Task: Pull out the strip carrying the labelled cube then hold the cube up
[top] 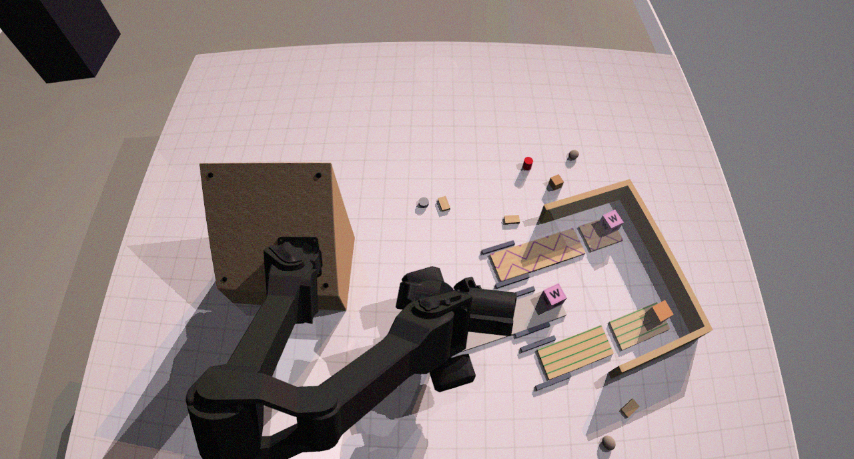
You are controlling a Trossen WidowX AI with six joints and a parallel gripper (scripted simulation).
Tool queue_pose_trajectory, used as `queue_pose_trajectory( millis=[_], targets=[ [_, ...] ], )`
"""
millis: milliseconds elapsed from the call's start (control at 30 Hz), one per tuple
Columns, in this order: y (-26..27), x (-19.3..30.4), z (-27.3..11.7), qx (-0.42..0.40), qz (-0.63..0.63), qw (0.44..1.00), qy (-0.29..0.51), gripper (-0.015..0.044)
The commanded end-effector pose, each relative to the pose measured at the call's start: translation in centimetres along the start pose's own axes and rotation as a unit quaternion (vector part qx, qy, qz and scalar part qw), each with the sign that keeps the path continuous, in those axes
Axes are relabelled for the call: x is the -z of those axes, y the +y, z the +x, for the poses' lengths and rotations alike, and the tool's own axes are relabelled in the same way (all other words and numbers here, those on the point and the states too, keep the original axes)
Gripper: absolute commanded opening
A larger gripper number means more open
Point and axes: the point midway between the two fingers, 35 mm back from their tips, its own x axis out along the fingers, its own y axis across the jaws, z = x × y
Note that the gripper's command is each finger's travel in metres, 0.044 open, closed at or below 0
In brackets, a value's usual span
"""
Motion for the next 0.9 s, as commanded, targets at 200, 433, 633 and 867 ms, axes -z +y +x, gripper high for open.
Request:
queue_pose_trajectory(
  millis=[200,433,633,867],
  targets=[
    [0.1,0.9,0.5,-0.002,-0.002,1.000,0.014,0.0000],
    [0.0,-0.3,-4.0,-0.003,-0.002,1.000,0.013,0.0000],
    [0.3,-0.3,-4.2,-0.003,-0.002,1.000,0.013,0.0000],
    [0.3,-3.0,-4.1,-0.004,-0.054,0.998,0.013,0.0184]
  ],
)
